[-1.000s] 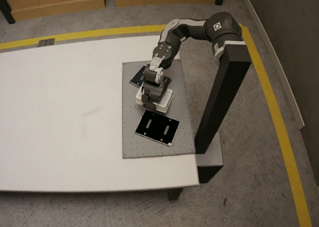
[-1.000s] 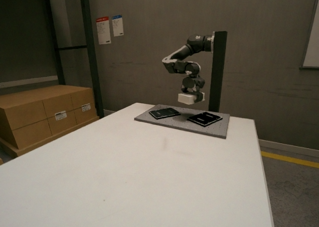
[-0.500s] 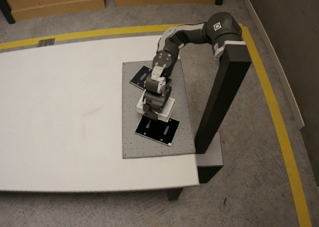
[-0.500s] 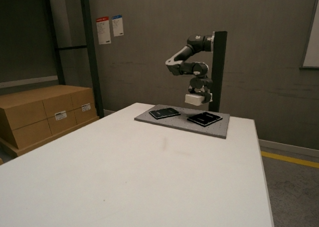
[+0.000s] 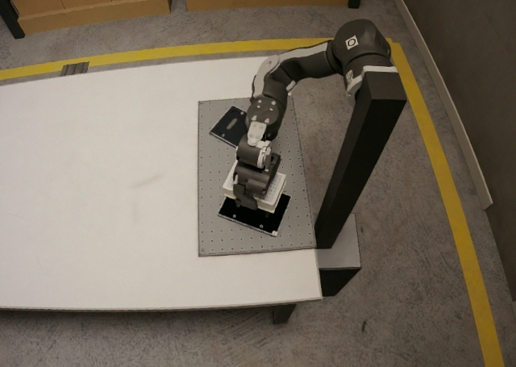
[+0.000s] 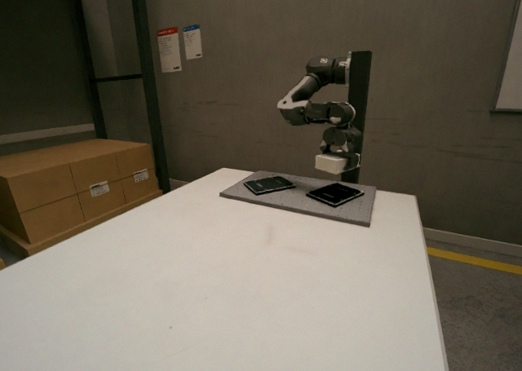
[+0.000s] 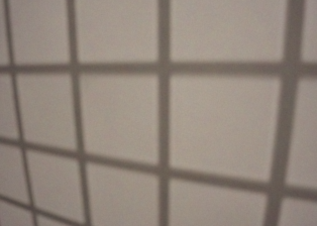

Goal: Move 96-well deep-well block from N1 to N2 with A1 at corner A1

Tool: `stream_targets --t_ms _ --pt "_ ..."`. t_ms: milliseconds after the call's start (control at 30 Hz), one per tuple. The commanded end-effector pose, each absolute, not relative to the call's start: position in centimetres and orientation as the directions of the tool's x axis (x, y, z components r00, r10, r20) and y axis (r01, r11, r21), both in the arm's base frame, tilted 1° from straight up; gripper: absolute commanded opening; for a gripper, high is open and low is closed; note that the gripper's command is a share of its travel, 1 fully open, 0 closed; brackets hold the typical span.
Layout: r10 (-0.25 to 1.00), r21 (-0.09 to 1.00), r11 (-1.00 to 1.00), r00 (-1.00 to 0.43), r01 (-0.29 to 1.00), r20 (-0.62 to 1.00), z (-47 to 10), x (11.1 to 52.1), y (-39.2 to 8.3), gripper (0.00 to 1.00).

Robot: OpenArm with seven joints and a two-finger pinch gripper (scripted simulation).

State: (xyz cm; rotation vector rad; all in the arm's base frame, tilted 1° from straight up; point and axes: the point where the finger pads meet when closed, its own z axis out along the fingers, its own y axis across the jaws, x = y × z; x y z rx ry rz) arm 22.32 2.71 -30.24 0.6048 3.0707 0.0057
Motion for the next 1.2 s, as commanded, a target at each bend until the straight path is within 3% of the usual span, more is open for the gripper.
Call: stream_targets --t_ms 0,300,700,867,1167 --pt "0.38 0.009 0.925 -0.925 0.38 -0.015 -30.0 22.4 2.7 0.0" --pt "0.375 0.01 0.927 -0.927 0.375 -0.013 -33.3 22.3 2.9 0.0" --pt "0.375 0.01 0.927 -0.927 0.375 -0.013 -33.3 22.3 2.9 0.0" --pt "0.375 0.01 0.927 -0.927 0.375 -0.013 -36.6 22.3 2.9 0.0" --pt "0.375 0.01 0.927 -0.927 0.375 -0.013 -36.6 22.3 2.9 0.0"
